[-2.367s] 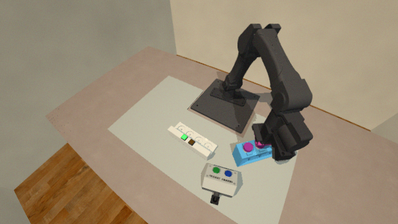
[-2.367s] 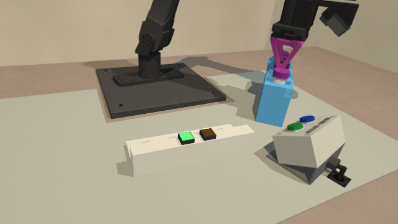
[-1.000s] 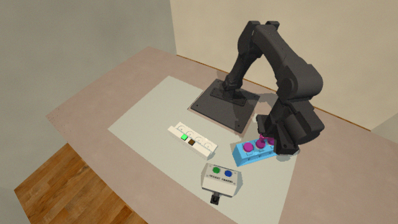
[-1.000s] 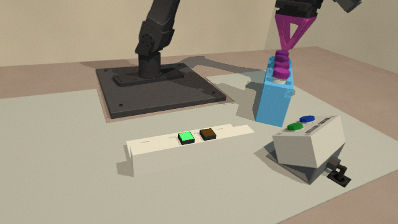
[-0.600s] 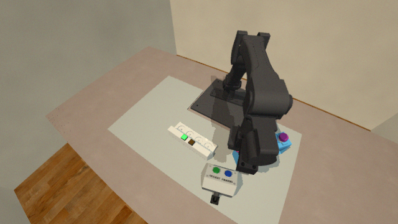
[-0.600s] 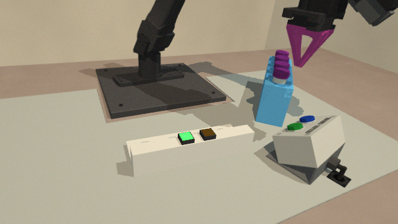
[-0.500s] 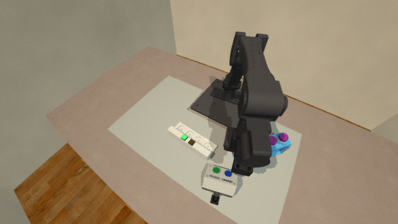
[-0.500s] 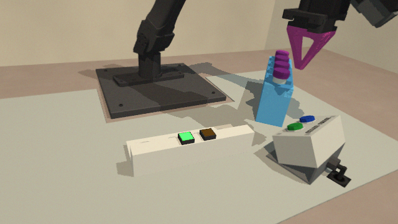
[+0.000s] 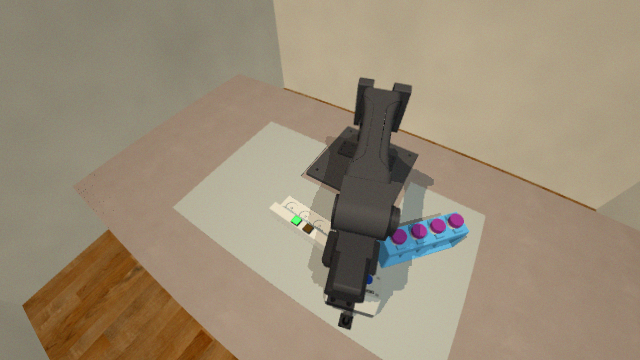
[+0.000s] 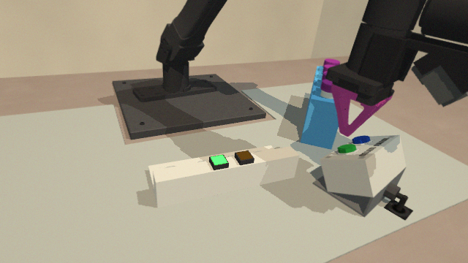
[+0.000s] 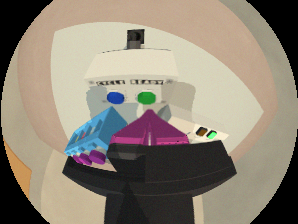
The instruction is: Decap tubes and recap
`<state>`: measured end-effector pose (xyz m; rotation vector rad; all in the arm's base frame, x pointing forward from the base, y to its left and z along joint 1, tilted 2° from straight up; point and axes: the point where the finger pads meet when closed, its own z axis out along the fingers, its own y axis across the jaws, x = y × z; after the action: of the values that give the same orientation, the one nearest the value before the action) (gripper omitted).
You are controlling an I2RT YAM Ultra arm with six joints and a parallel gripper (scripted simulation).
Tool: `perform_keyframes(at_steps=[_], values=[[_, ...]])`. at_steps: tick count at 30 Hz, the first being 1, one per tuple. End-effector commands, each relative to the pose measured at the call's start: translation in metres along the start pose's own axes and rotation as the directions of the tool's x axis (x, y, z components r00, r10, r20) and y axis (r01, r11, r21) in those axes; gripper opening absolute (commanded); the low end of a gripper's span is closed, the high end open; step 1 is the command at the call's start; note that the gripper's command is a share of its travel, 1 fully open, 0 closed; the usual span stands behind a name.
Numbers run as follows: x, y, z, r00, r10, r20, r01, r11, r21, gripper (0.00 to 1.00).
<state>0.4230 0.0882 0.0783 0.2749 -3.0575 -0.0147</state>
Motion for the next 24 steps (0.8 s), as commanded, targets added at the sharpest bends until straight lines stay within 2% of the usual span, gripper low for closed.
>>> perform_keyframes(at_steps=[1, 8, 14, 24], values=[[-0.007, 0.005, -0.015, 0.998, -0.039, 0.055, 0.04, 0.999, 0.0, 0.0], [-0.007, 0.005, -0.015, 0.998, -0.039, 0.055, 0.04, 0.999, 0.0, 0.0], [-0.008, 0.005, 0.002, 0.998, -0.039, 0.055, 0.04, 0.999, 0.0, 0.0], [-0.008, 0.005, 0.002, 0.998, -0.039, 0.055, 0.04, 0.999, 0.0, 0.0]])
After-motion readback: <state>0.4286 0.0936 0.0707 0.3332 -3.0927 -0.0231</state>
